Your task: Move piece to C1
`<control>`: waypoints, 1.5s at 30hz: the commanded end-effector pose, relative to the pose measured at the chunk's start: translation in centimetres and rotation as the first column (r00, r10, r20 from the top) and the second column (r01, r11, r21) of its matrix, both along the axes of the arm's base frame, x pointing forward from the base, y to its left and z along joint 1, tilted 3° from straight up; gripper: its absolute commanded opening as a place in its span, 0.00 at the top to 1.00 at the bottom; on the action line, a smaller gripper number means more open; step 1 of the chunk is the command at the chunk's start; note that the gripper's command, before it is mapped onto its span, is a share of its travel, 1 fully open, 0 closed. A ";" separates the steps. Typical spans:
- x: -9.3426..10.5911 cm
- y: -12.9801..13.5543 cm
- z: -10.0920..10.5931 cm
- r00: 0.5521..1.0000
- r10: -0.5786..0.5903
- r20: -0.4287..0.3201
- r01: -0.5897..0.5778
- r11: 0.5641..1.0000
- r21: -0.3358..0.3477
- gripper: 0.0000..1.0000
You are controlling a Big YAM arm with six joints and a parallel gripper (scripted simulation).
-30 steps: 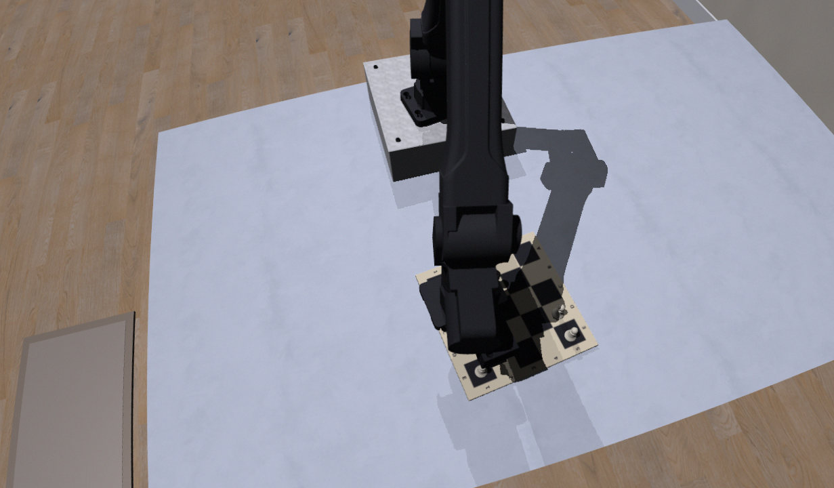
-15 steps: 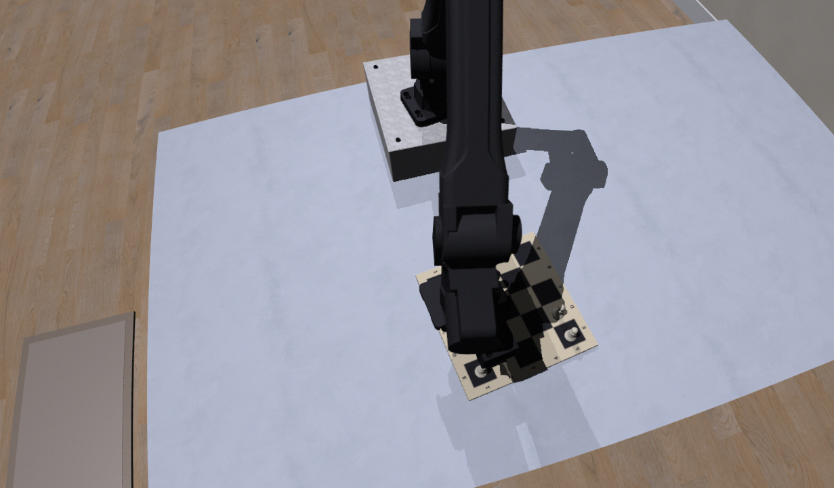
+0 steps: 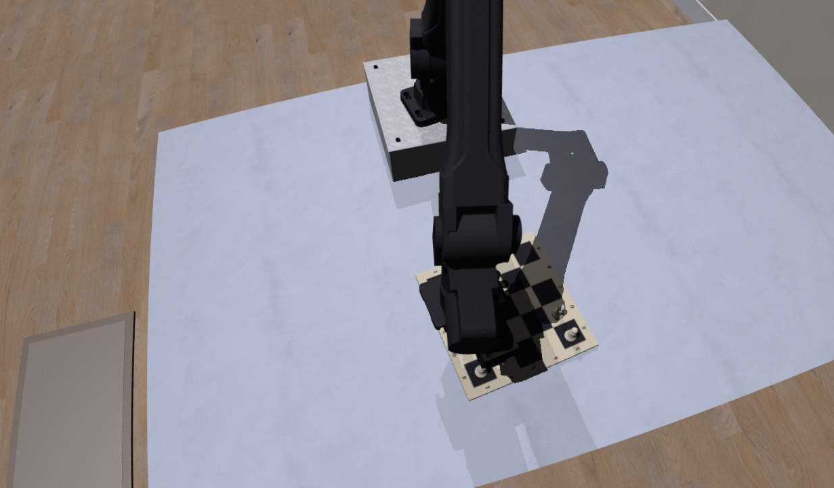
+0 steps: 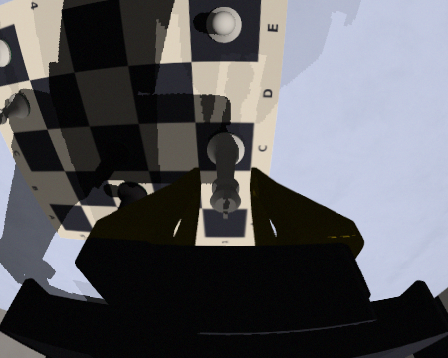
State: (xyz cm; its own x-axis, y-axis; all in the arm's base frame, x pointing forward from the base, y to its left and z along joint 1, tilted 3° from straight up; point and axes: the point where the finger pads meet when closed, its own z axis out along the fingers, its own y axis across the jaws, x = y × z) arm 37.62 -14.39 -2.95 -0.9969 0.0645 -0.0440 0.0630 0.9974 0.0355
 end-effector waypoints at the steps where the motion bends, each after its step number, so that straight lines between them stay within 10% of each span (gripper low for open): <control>1: 1.1 0.2 0.1 1.000 0.005 0.021 -0.005 1.000 -0.006 0.69; 12: 1.1 0.2 0.3 1.000 0.006 0.022 -0.005 1.000 -0.007 0.61; 31: 1.9 -1.5 9.3 0.998 0.001 0.068 0.001 1.000 -0.028 0.61; 44: 0.6 -1.1 10.5 0.999 -0.003 0.034 0.003 1.000 -0.013 0.61; 45: 0.6 -1.1 10.5 0.999 -0.003 0.034 0.003 1.000 -0.013 0.00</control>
State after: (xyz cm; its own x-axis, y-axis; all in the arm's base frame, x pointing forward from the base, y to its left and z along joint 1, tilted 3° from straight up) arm 37.30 -14.46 5.85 -0.9971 0.0624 -0.0443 0.0608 0.9975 0.0352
